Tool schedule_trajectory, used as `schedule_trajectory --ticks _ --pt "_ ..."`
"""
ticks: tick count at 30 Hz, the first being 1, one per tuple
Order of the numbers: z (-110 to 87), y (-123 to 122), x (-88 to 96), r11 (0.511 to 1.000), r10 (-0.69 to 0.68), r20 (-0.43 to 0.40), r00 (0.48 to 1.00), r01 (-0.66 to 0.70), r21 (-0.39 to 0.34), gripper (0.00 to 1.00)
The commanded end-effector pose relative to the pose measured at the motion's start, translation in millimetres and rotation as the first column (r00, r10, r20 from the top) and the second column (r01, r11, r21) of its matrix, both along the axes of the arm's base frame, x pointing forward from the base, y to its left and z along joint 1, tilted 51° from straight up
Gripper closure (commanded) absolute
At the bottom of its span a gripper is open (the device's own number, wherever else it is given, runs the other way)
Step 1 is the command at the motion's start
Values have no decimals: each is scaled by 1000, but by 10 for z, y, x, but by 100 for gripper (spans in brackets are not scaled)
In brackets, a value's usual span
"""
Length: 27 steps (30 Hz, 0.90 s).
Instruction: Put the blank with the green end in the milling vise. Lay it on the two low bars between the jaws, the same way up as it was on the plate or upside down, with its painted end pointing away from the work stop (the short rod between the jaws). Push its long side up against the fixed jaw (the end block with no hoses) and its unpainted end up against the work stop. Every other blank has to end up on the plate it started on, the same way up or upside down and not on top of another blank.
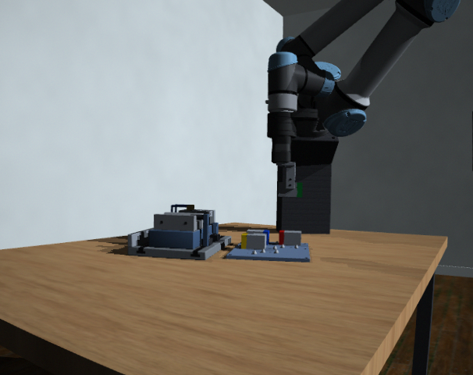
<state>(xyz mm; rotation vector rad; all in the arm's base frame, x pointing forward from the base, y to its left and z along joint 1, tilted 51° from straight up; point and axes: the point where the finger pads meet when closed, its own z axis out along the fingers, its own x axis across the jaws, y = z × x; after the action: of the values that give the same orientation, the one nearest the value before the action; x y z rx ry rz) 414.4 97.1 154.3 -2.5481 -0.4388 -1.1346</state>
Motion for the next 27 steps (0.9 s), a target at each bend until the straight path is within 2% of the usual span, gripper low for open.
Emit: schedule_trajectory --ticks 1,27 --pt "11 -9 -12 1000 3 -1 1000 -3 1 100" --pt "-24 14 25 1000 3 -1 1000 -3 1 100"
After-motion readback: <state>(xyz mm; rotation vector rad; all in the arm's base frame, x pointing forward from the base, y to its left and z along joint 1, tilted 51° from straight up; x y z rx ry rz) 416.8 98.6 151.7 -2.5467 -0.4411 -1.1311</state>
